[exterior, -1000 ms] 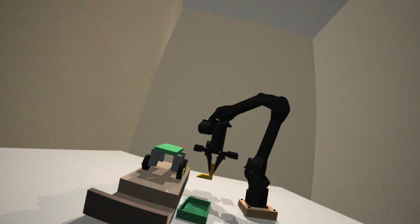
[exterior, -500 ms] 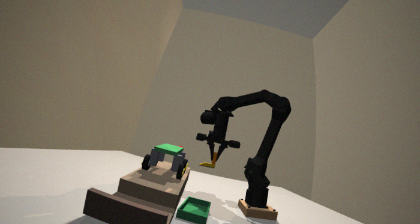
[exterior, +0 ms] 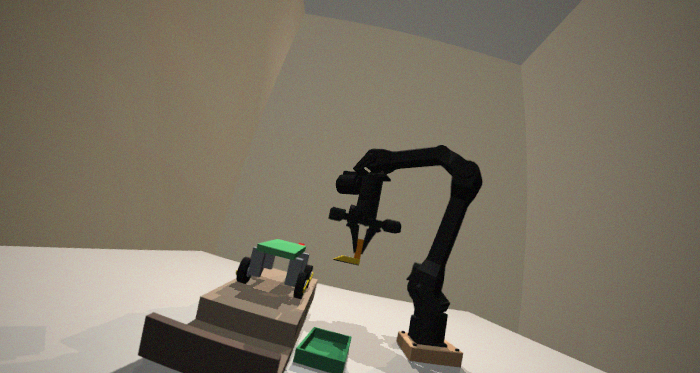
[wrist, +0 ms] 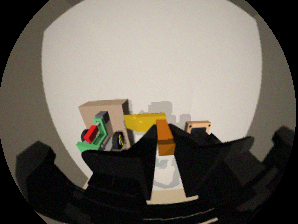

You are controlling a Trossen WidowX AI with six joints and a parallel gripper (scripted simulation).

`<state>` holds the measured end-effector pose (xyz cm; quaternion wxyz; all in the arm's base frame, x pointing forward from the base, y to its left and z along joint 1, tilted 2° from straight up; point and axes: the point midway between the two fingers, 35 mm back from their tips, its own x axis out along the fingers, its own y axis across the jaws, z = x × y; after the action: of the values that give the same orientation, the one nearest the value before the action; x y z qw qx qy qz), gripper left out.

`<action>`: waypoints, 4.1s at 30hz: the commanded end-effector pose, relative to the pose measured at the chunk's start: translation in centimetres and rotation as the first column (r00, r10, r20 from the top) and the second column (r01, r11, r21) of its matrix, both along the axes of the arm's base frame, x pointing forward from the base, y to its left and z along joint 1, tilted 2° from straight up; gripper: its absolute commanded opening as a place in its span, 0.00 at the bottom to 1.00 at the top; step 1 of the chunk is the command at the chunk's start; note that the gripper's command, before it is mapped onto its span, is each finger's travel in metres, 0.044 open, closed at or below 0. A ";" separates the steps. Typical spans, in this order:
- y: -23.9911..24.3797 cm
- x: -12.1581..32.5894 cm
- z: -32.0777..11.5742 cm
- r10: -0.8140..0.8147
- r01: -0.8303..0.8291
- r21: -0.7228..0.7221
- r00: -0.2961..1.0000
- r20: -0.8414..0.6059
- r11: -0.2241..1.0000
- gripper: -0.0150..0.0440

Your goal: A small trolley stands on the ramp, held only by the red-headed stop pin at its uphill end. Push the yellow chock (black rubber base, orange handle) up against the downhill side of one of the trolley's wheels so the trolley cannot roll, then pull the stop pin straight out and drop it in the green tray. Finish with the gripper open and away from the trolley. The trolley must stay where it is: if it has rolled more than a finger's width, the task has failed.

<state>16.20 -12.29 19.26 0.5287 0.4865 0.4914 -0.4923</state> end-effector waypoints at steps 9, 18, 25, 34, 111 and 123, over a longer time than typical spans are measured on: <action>0.0 0.1 0.3 0.239 -0.239 -0.008 0.971 -0.006 0.971 0.25; 0.0 0.1 0.3 0.523 -0.524 -0.015 0.852 -0.022 0.852 0.25; 0.0 0.1 0.3 0.710 -0.711 -0.017 0.703 -0.036 0.703 0.25; 0.0 0.1 0.3 0.889 -0.891 -0.014 0.454 -0.053 0.454 0.25; 3.0 1.2 0.1 0.052 -0.057 0.072 -0.996 -0.074 -0.996 0.25; 6.4 2.5 0.0 0.052 -0.057 0.068 -0.996 -0.075 -0.996 0.25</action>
<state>18.53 -6.77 19.45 0.5083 -0.5167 0.4964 0.4777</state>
